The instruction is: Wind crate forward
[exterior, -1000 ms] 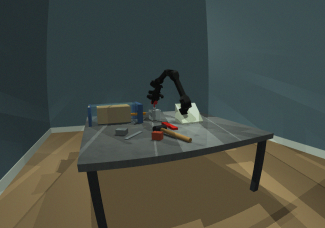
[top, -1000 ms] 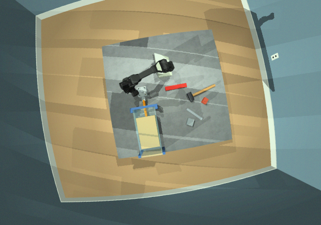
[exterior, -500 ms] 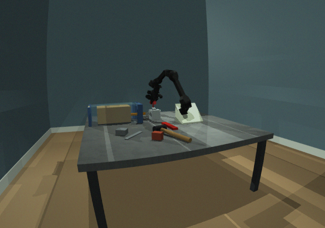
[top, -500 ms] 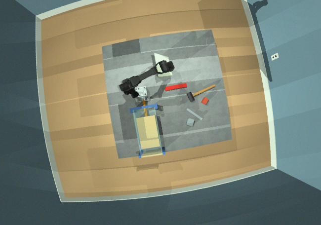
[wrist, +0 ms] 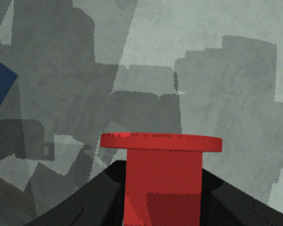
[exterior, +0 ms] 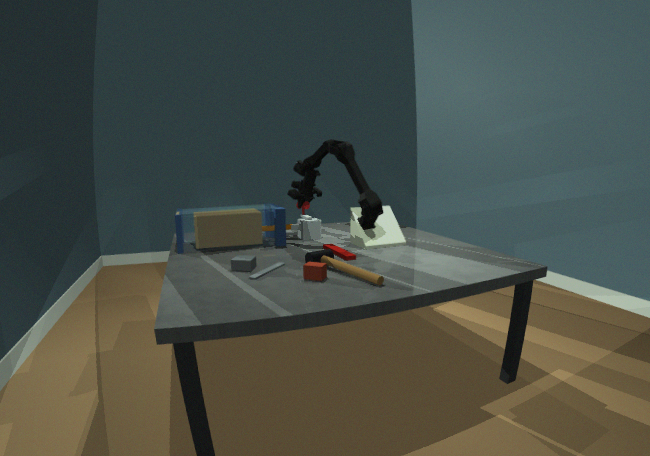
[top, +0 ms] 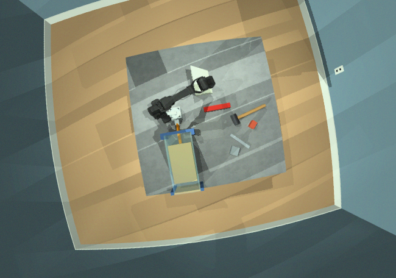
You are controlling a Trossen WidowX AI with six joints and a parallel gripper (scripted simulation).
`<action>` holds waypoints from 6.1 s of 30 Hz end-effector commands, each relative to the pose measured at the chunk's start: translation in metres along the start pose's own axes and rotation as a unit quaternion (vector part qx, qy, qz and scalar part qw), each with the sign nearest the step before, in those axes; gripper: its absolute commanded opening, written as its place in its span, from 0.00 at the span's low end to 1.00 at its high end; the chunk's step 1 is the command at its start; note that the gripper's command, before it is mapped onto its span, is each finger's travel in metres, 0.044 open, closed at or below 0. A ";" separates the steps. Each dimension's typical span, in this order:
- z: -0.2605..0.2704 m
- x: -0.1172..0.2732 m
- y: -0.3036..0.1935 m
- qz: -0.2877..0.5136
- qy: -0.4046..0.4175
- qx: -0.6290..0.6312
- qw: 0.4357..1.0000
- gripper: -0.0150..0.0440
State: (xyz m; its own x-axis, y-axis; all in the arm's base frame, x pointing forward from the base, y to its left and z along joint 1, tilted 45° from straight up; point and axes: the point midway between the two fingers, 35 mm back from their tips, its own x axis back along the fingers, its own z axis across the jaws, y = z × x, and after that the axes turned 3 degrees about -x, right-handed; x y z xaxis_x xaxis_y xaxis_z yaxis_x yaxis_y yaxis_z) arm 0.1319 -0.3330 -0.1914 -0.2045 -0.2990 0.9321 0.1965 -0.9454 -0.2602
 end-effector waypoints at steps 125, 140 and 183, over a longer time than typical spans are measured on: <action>0.136 0.021 -0.058 0.005 0.024 0.014 1.000 0.25; 0.140 0.028 -0.073 0.005 0.024 0.014 1.000 0.25; 0.136 0.048 -0.116 0.007 0.024 0.013 1.000 0.25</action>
State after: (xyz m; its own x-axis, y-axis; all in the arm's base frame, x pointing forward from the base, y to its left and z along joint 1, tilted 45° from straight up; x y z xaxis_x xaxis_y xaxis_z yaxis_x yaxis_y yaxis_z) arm 0.2359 -0.2317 -0.0869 -0.2567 -0.2918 0.9214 0.2280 -0.9447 -0.2357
